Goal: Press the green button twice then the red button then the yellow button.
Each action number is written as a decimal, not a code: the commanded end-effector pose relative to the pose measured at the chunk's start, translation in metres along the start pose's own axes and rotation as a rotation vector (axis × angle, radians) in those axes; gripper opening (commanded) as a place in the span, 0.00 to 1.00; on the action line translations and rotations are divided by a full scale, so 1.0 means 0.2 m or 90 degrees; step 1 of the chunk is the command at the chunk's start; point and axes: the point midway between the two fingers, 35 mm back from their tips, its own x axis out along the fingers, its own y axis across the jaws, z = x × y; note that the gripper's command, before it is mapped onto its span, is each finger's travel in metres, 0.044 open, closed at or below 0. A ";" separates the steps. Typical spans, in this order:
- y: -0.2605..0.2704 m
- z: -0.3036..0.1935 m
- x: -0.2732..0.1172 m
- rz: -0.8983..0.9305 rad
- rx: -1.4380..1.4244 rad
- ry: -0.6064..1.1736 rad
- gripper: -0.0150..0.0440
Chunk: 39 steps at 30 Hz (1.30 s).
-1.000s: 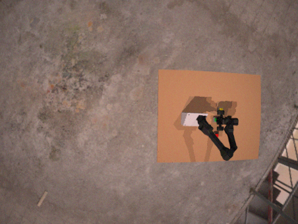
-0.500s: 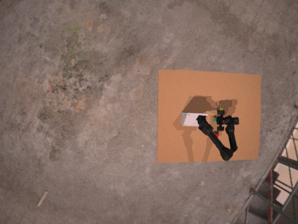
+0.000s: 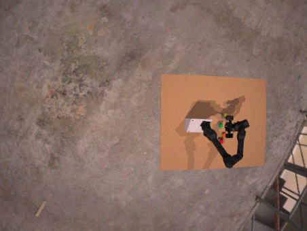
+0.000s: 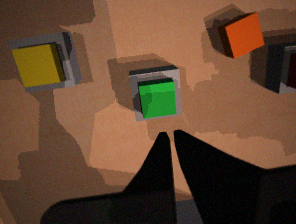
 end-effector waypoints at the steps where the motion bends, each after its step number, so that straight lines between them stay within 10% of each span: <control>1: -0.01 -0.01 -0.08 0.001 0.005 0.003 0.29; 15: -0.77 0.03 -0.08 -0.003 0.005 0.002 0.29; 39: -0.78 0.03 0.24 -0.005 0.005 0.002 0.29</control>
